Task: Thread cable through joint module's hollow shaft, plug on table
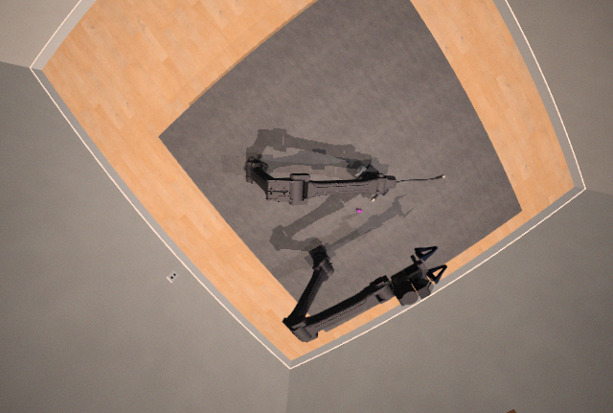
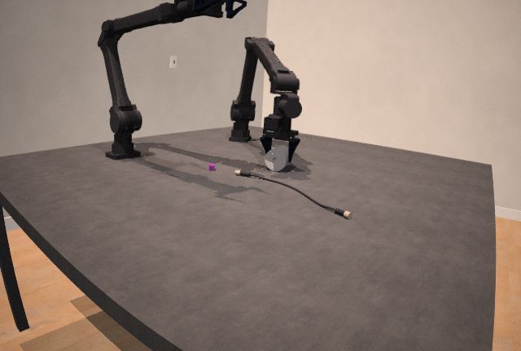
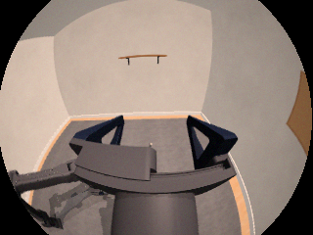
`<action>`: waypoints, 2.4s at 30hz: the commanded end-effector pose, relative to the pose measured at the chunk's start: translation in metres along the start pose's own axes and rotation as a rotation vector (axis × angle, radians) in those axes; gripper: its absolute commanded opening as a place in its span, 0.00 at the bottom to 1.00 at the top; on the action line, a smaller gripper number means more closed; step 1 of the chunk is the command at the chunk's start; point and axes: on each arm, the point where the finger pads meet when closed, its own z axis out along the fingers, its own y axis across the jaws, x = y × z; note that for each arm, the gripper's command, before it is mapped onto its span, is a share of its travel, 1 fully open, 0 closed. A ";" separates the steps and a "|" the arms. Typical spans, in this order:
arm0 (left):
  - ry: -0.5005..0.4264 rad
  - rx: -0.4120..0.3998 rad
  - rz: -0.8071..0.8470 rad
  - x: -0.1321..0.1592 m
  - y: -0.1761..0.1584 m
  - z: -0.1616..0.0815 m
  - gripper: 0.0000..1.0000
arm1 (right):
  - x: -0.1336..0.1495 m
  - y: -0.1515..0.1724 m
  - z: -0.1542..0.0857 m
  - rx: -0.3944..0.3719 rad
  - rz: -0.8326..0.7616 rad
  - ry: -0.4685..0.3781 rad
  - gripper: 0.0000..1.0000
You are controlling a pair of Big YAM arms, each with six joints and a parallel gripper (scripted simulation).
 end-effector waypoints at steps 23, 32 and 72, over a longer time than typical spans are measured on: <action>-0.124 -0.100 0.201 -0.029 0.017 -0.081 0.70 | -0.026 -0.002 -0.003 0.002 0.013 -0.041 1.00; -0.126 -0.106 0.268 -0.027 0.020 -0.082 0.70 | -0.026 -0.002 -0.003 0.002 0.013 -0.041 1.00; -0.124 -0.111 0.260 -0.024 0.025 -0.082 0.70 | -0.026 -0.002 -0.003 0.002 0.013 -0.041 1.00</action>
